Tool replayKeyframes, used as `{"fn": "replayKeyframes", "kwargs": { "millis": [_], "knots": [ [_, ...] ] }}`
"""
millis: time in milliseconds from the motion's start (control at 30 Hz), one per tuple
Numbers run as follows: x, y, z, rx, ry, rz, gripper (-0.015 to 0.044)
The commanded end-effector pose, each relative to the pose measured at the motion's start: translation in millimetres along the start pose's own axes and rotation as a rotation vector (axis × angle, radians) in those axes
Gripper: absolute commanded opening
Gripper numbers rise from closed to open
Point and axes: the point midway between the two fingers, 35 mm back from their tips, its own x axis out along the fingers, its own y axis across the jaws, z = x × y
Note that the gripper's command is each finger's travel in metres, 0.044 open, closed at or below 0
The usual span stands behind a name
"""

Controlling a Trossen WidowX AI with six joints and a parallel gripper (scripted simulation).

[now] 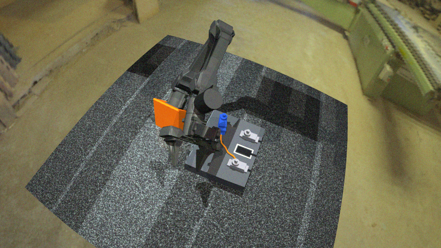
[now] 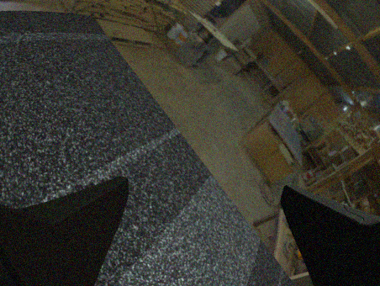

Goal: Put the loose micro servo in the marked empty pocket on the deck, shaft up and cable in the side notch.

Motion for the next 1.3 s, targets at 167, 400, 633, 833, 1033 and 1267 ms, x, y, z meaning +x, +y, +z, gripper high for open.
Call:
{"fn": "replayKeyframes", "kwargs": {
  "millis": [167, 400, 633, 833, 1033, 1267],
  "knots": [
    [-4.9, 20.1, -4.0, 0.035, 0.063, 0.077, 0.044],
    [-22.7, 59.6, -14.3, 0.115, 0.211, 0.216, 0.044],
    [-50.2, 95.8, -26.7, 0.204, 0.382, 0.327, 0.044],
    [-80.7, 122.9, -37.9, 0.29, 0.542, 0.394, 0.044],
    [-117.0, 146.3, -49.7, 0.376, 0.713, 0.436, 0.044],
    [-164.7, 169.5, -61.3, 0.484, 0.921, 0.451, 0.044]
  ]
}}
